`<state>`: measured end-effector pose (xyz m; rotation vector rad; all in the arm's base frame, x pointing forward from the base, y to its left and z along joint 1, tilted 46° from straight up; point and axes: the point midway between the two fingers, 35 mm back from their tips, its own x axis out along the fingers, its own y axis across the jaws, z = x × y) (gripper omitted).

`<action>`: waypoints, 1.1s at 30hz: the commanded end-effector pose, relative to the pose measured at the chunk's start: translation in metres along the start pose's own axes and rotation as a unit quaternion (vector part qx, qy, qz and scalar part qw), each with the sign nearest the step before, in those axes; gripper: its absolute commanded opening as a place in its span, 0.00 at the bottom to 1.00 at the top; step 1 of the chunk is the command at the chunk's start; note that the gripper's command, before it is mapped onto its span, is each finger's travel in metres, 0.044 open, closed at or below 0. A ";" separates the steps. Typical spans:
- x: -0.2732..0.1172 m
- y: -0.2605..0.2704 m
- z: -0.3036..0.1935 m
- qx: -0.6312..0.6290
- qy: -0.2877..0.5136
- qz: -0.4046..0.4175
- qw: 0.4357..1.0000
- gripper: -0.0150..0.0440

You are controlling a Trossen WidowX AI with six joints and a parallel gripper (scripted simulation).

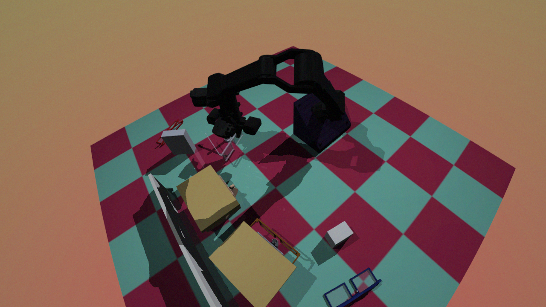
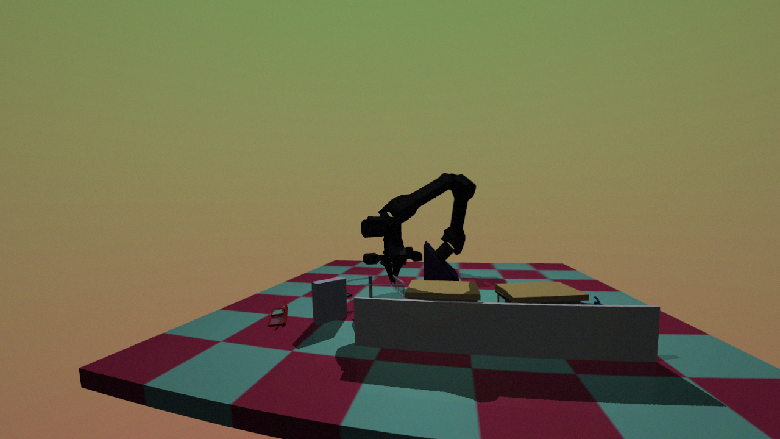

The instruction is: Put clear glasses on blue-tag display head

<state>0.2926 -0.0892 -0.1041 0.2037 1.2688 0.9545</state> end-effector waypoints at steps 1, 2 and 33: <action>0.001 0.001 0.002 0.001 -0.002 0.002 1.000 0.25; 0.001 0.001 0.002 0.001 -0.002 0.002 1.000 0.25; -0.042 -0.001 -0.010 0.001 -0.001 0.001 1.000 0.25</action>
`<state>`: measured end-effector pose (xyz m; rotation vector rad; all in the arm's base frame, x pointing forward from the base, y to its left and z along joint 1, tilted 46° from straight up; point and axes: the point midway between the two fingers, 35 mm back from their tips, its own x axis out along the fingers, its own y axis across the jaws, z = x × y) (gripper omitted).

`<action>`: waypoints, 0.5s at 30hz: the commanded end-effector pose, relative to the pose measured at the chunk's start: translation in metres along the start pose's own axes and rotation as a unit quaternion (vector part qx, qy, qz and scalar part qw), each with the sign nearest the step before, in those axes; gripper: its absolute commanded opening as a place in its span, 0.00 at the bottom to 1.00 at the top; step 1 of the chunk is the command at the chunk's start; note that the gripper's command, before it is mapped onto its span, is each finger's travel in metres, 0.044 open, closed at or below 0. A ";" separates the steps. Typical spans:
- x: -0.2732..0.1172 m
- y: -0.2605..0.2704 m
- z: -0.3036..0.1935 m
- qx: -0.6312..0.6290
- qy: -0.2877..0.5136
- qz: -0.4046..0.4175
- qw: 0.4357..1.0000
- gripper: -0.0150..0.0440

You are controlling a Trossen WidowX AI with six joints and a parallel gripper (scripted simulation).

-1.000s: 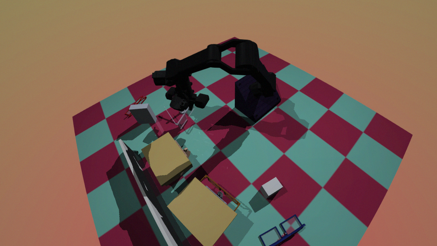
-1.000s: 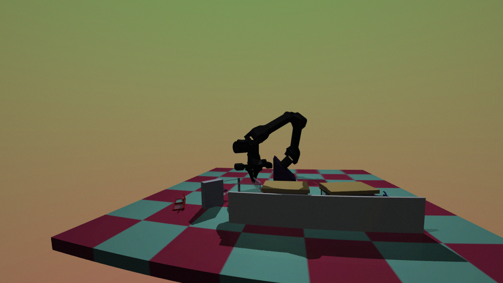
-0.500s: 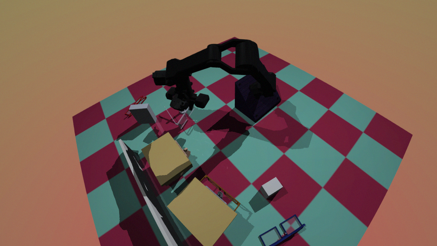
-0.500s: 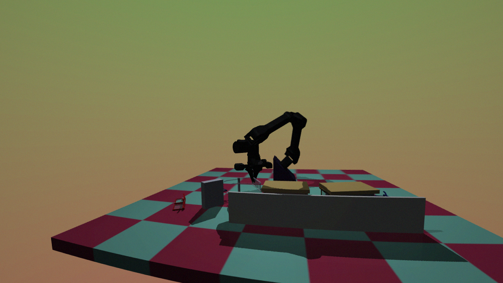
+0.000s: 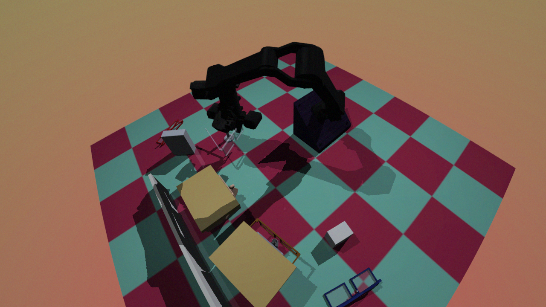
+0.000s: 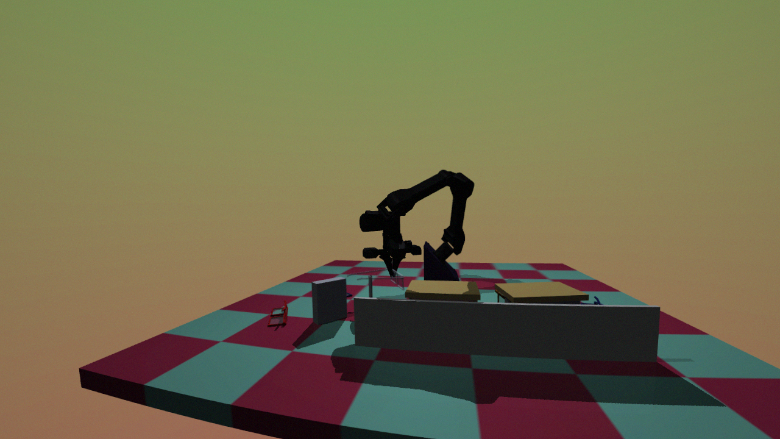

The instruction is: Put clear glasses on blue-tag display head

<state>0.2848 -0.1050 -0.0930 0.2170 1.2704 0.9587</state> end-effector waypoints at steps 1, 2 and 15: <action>-0.030 -0.001 -0.002 -0.002 0.001 -0.004 1.000 0.25; -0.036 -0.001 -0.003 -0.002 0.001 -0.004 1.000 0.25; -0.043 -0.012 -0.039 -0.001 0.002 -0.007 1.000 0.25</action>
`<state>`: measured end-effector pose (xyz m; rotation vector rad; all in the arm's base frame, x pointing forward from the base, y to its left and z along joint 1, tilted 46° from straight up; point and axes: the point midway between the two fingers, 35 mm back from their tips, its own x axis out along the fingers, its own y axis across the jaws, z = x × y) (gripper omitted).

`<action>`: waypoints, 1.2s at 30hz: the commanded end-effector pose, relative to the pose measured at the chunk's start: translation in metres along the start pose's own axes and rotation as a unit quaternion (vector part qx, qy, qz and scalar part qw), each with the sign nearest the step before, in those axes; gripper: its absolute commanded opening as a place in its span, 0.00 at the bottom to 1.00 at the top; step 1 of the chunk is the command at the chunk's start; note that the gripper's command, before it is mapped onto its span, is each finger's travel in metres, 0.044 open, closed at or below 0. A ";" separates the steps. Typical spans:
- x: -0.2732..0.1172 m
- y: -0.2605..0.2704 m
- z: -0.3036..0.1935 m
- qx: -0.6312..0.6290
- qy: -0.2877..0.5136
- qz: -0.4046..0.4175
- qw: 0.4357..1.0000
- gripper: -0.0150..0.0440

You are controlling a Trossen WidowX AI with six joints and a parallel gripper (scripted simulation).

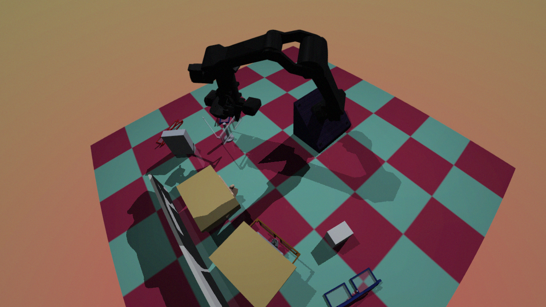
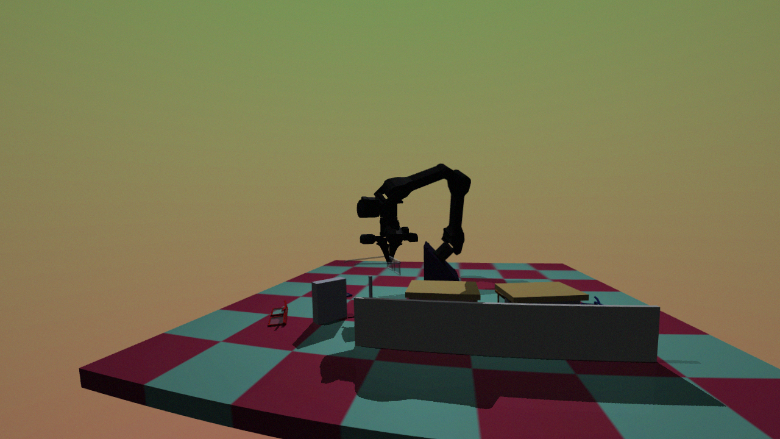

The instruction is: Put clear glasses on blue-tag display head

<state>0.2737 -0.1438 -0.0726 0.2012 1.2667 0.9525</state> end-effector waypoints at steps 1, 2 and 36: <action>-0.001 -0.008 -0.030 0.003 0.002 0.000 1.000 0.25; -0.001 -0.009 -0.037 0.003 0.002 0.000 1.000 0.25; 0.060 -0.012 -0.064 0.003 0.002 0.001 1.000 0.25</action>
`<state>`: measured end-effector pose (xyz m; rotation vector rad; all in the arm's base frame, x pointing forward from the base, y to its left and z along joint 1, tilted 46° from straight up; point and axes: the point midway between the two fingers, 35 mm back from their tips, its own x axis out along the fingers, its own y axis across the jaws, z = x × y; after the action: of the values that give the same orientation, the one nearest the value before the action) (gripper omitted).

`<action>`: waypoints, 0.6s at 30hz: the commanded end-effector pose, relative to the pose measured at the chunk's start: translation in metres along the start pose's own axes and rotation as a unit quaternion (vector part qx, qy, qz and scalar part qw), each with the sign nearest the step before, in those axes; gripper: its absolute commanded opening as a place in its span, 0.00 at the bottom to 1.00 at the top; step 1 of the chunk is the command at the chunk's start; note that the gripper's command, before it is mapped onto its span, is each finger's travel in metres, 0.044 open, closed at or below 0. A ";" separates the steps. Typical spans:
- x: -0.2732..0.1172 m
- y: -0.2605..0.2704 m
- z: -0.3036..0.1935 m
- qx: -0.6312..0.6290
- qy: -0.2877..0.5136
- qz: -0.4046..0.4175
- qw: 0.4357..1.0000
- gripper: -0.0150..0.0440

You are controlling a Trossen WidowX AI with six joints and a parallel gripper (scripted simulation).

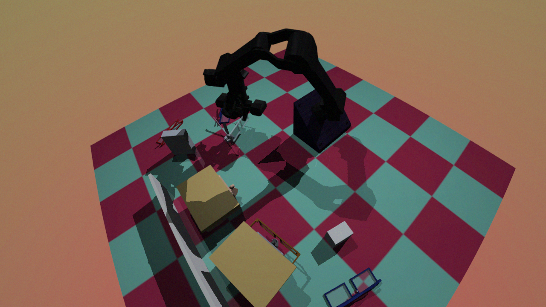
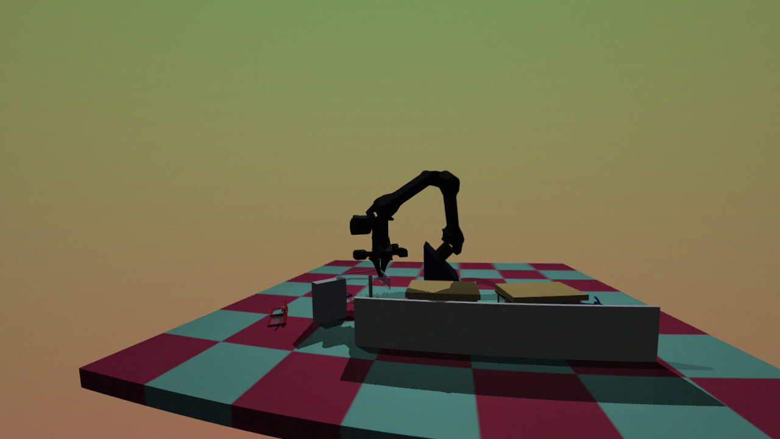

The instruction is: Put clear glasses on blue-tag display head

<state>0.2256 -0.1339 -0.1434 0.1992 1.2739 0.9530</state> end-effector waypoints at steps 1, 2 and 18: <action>0.002 0.002 -0.002 0.002 -0.002 0.001 1.000 0.25; 0.002 0.003 -0.003 0.002 -0.002 0.001 1.000 0.25; 0.002 0.008 -0.012 0.002 -0.002 0.001 1.000 0.25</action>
<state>0.2153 -0.1321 -0.1433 0.2087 1.2689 0.9482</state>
